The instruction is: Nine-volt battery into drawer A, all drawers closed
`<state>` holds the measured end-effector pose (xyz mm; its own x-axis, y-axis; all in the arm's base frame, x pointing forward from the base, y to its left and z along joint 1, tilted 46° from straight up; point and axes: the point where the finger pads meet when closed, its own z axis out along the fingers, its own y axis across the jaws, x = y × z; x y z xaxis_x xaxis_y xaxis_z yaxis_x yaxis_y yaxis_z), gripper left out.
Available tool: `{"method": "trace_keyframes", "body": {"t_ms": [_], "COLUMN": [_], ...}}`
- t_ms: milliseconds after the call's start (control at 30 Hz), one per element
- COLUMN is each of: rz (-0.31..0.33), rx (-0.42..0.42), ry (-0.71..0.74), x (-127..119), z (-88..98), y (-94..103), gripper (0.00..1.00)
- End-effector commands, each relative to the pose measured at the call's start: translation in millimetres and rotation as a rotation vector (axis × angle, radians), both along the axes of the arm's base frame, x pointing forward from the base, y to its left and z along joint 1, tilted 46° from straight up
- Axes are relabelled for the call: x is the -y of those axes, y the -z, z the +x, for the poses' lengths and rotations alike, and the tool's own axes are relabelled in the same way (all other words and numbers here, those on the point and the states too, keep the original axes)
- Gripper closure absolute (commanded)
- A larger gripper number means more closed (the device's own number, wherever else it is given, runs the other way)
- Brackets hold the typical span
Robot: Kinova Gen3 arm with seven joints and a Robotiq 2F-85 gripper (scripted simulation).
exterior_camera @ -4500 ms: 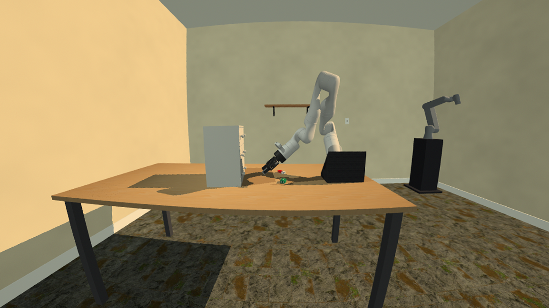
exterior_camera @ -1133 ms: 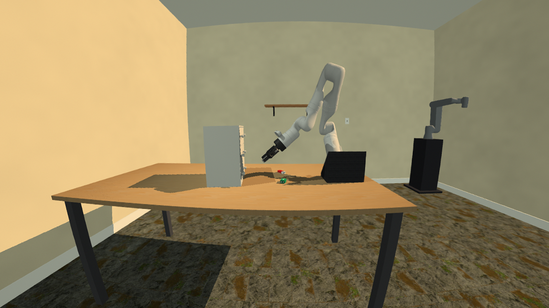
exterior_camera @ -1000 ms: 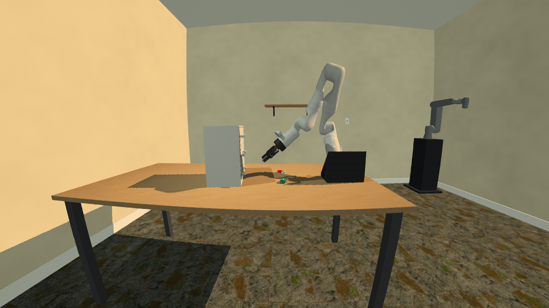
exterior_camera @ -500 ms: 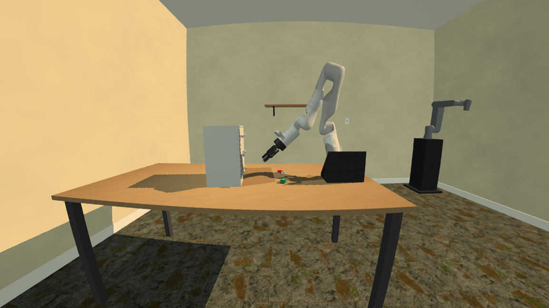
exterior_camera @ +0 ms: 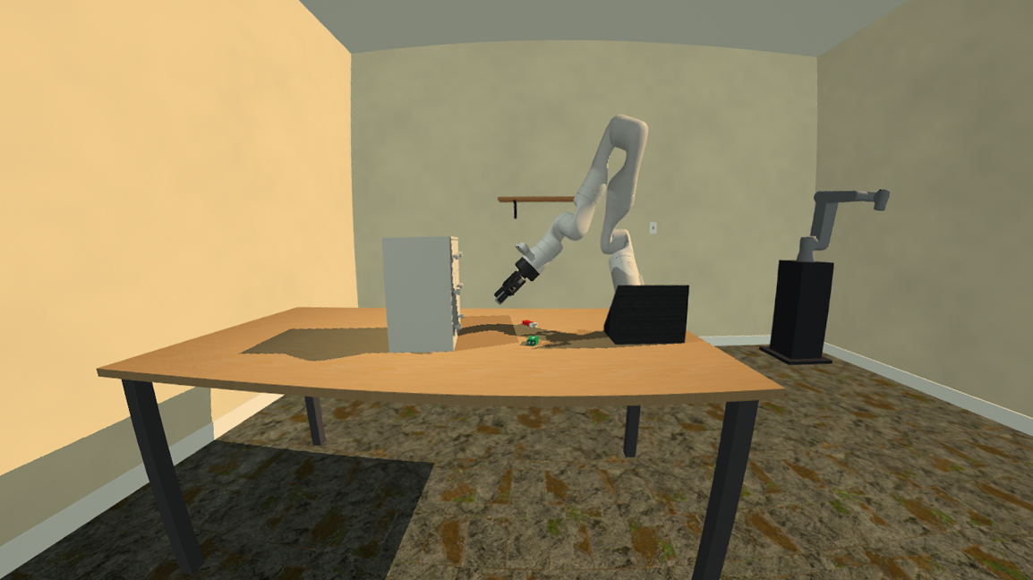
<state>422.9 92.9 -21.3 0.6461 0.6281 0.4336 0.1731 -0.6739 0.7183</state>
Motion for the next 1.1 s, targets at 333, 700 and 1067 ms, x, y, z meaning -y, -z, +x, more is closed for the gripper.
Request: {"method": "trace_keyframes", "body": {"t_ms": [333,700,1067], "rz": [0.002,-0.010,-0.021], "rx": [-0.034,-0.082,-0.128], "ry": [0.034,0.085,0.133], "x": [-8,-13,-18], "z": [-4.2,-11.2,-17.6], "y": [-5.5,-11.7,-17.6], "gripper": [0.00,0.00,0.00]}}
